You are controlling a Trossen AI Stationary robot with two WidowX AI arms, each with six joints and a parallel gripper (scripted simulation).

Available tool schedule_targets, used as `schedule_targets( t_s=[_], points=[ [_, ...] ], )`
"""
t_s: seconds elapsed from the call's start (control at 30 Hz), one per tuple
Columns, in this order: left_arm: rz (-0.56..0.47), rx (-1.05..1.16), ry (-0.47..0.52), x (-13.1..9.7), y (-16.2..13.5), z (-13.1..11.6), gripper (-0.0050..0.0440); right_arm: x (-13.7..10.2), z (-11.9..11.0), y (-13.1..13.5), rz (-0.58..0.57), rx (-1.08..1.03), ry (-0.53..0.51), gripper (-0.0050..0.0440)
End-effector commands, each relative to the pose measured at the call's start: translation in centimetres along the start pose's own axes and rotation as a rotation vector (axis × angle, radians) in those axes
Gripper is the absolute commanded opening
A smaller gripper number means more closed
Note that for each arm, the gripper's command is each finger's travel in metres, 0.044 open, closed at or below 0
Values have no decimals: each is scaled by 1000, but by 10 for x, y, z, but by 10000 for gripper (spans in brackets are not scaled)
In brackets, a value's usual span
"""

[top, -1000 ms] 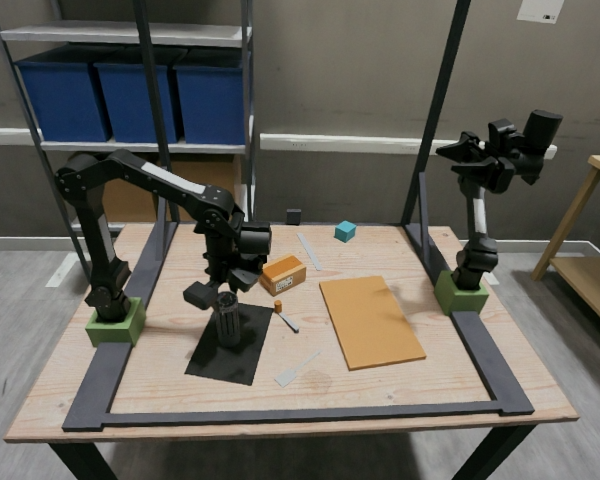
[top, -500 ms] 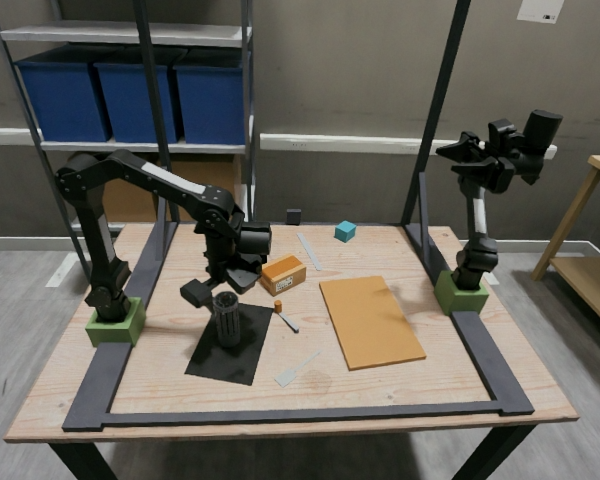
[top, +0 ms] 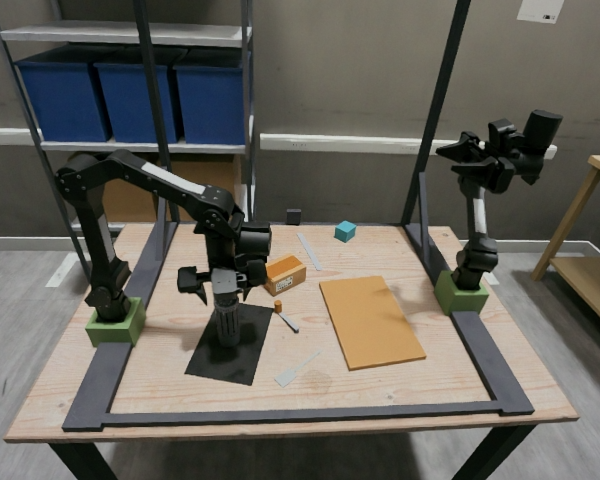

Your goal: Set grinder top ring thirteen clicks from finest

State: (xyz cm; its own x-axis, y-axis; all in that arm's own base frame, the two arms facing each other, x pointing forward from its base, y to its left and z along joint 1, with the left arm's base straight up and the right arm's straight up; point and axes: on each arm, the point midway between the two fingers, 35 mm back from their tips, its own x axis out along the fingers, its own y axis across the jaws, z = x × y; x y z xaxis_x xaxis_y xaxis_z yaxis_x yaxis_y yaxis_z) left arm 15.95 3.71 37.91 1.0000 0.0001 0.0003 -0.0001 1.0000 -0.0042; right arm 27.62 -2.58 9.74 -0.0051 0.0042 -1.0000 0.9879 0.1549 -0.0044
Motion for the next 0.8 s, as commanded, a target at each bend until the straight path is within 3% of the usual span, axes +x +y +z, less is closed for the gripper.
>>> schedule_targets(
  t_s=[0.0, 0.13, 0.37, 0.77],
  points=[
    [-1, 9, -2, 0, 0, 3, 400, -9, 2, 4, 32, 218, -11, 400],
    [-1, 9, -2, 0, 0, 3, 400, -9, 3, 4, 33, 314, -9, 400],
    [-1, 9, -2, 0, 0, 3, 400, -9, 3, 4, 33, 706, -1, 400],
    [-1, 9, -2, 0, 0, 3, 400, -9, 3, 4, 34, 719, 0, 400]
  ],
)
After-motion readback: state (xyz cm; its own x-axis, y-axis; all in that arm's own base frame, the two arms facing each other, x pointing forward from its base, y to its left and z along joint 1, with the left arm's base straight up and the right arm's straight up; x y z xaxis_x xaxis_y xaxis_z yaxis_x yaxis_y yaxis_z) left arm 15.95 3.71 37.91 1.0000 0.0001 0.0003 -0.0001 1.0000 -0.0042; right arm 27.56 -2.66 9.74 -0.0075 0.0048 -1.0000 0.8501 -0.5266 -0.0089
